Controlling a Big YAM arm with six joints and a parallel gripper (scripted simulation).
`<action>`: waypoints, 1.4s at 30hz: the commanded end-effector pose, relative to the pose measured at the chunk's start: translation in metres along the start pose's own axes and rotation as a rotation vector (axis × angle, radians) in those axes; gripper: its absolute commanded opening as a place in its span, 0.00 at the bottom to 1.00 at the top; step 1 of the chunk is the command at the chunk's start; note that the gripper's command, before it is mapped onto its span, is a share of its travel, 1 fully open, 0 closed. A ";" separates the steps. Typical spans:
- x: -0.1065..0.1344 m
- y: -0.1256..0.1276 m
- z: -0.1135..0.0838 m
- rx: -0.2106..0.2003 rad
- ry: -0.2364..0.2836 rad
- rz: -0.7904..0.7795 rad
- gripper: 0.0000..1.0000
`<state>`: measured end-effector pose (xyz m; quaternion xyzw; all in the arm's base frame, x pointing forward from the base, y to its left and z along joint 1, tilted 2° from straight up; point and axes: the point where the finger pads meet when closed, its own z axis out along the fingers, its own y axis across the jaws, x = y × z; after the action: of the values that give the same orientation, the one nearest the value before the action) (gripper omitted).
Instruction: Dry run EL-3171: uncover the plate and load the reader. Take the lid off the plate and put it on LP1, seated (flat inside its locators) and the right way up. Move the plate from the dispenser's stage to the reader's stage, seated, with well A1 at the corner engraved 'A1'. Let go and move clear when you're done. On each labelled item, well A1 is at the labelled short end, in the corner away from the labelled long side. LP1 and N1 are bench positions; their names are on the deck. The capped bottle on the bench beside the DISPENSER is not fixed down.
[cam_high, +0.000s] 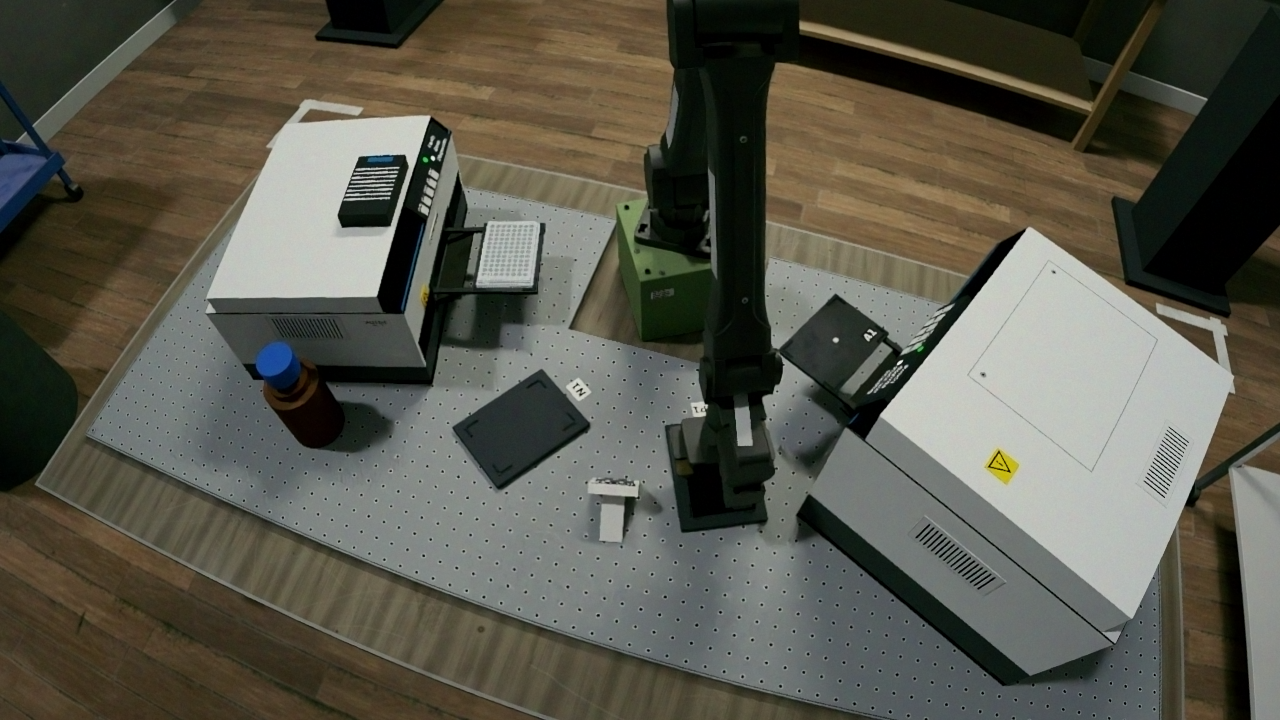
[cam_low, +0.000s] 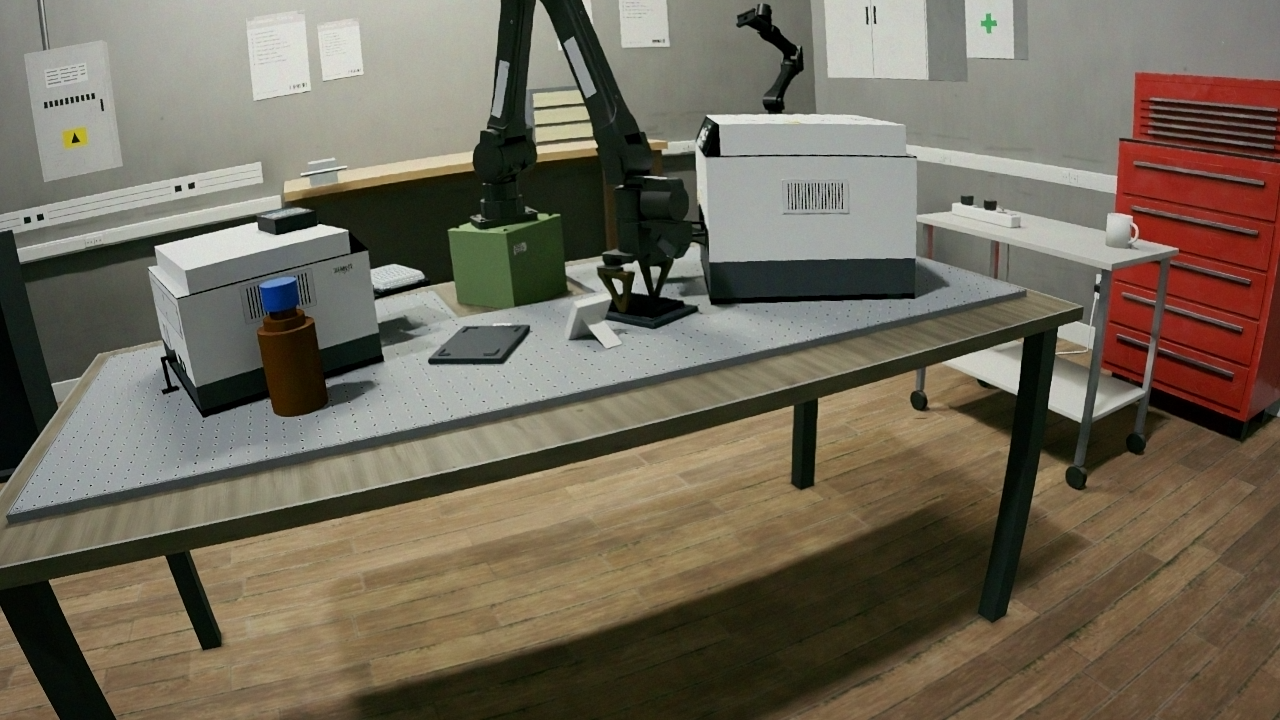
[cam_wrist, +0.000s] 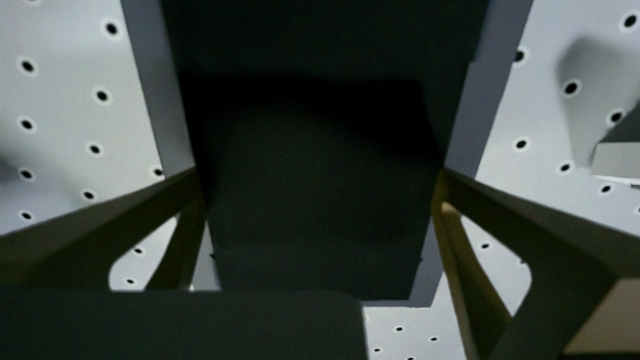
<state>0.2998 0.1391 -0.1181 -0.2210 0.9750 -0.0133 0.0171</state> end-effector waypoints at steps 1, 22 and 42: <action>-0.013 0.003 0.005 0.002 -0.019 -0.002 0.85; -0.018 0.002 0.007 0.001 -0.027 -0.002 0.85; -0.025 0.002 -0.012 -0.001 -0.053 -0.012 0.85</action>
<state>0.3000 0.1392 -0.1182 -0.2209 0.9751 -0.0133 0.0174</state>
